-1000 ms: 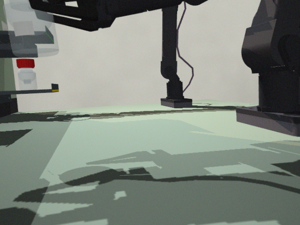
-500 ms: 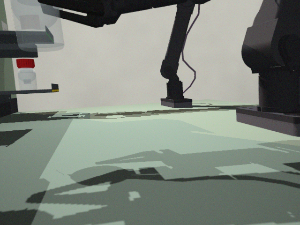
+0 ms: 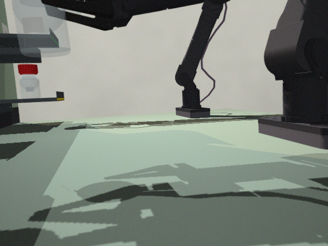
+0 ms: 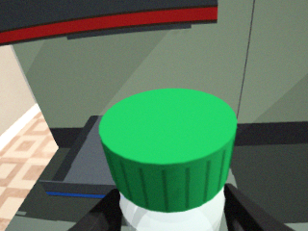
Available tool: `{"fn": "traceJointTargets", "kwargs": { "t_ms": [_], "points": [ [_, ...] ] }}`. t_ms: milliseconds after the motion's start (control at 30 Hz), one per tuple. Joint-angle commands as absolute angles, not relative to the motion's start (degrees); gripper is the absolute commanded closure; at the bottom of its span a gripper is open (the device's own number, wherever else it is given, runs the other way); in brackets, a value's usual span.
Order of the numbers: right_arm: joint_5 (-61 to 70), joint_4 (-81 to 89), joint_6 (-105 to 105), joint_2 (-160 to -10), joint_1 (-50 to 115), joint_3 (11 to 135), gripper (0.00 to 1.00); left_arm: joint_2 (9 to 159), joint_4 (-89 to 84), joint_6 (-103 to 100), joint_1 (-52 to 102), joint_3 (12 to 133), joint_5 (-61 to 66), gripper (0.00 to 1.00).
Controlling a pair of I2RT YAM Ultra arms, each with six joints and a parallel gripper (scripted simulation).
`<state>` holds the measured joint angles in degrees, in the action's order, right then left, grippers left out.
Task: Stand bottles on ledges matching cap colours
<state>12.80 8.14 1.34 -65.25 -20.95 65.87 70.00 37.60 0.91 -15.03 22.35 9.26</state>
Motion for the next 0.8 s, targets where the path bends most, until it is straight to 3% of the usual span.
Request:
{"fn": "traceJointTargets", "kwargs": {
  "t_ms": [0, 400, 667, 767],
  "points": [
    [14.1, 6.9, 1.9, -63.0, -21.8, 65.2, 0.48, 67.5, 40.6, 1.3, -15.5, 22.6, 9.7, 0.51],
    [14.9, 7.1, 1.9, -62.6, -22.2, 64.4, 0.48, 67.5, 38.9, 1.0, -15.2, 23.1, 9.7, 0.51],
    [14.9, 7.1, 1.9, -62.6, -22.2, 64.4, 0.48, 63.1, 23.2, 0.9, -15.2, 27.3, 9.7, 0.51],
    [14.9, 5.7, 2.0, -62.4, -22.2, 64.3, 0.48, 58.8, 17.4, -0.7, -13.7, 32.4, 3.2, 0.51]
  ]
}}
